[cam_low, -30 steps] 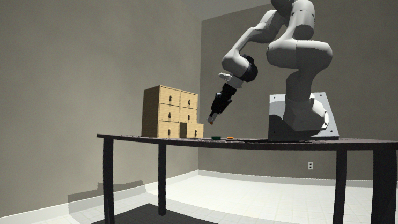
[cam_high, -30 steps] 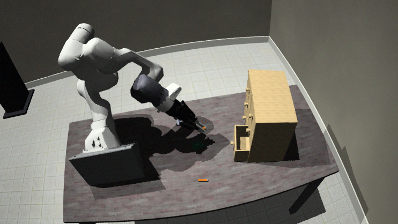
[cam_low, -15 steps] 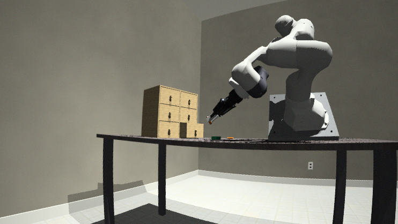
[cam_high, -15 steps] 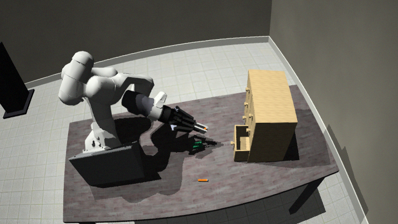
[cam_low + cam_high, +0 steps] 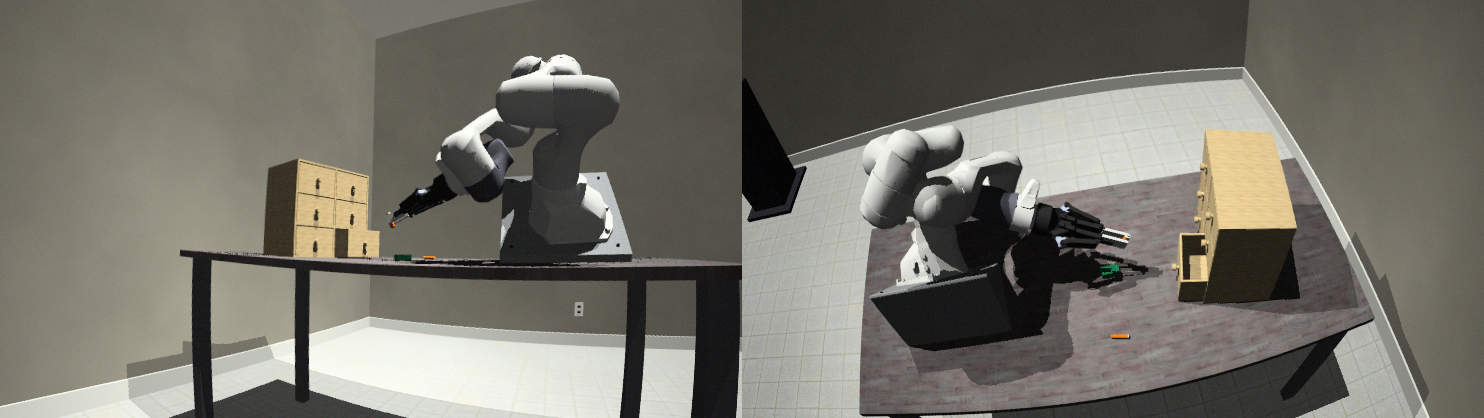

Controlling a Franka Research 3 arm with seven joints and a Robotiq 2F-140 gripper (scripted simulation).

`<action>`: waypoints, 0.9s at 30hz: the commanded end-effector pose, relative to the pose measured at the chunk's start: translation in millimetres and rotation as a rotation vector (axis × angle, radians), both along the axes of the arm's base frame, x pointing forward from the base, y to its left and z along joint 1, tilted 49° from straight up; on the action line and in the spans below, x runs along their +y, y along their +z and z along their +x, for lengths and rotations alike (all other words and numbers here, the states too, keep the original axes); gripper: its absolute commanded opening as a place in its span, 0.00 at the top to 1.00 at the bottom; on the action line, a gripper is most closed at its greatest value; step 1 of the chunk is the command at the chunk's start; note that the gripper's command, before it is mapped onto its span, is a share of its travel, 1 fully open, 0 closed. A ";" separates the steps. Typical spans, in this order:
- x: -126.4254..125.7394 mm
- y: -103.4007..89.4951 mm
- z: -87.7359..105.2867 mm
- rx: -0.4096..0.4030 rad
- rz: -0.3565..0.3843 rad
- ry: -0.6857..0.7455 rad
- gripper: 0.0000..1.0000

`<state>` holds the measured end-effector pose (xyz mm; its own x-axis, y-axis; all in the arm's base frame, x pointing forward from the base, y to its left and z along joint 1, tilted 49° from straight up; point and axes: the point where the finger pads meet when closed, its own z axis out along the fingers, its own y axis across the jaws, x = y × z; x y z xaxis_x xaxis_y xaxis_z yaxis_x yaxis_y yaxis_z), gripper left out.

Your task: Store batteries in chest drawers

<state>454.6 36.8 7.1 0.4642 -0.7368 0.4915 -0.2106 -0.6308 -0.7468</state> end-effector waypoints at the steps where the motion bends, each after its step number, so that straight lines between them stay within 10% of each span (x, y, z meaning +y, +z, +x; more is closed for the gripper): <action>1: -11.3 3.0 1.4 -0.028 -0.049 -0.028 0.94; 27: -12.1 -0.1 14.5 -0.033 -0.050 -0.034 0.94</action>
<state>464.9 24.4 9.2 0.4201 -0.7253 0.5455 -0.2058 -0.6616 -0.7211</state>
